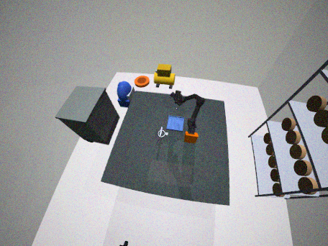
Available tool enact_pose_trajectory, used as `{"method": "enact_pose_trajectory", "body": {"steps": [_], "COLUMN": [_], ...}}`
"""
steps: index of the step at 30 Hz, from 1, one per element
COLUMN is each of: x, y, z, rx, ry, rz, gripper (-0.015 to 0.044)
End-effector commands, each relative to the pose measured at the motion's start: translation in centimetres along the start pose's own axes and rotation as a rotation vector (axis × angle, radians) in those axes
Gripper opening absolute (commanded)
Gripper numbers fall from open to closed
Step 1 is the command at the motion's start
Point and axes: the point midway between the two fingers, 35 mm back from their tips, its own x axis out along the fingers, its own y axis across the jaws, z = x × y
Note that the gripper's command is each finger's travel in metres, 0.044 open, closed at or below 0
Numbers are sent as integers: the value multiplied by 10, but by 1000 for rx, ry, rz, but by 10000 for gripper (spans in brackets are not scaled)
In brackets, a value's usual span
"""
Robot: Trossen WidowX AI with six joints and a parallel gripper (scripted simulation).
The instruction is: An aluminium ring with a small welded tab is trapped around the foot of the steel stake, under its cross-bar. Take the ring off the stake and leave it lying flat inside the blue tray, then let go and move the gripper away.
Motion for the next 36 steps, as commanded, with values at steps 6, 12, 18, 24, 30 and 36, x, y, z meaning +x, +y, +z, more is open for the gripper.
{"method": "enact_pose_trajectory", "body": {"steps": [6, 12, 18, 24, 30, 36], "x": [-23, -44, -66, -89, -112, -134], "y": [-8, -13, -11, -17, -30, -44], "z": [-69, -110, -140, -169, -195, -218], "rx": [-214, -357, -463, -584, -719, -852], "ry": [155, 251, 323, 391, 454, 509], "rz": [22, 58, 114, 163, 205, 251], "gripper": [200, 200, 200, 200, 200, 200]}}
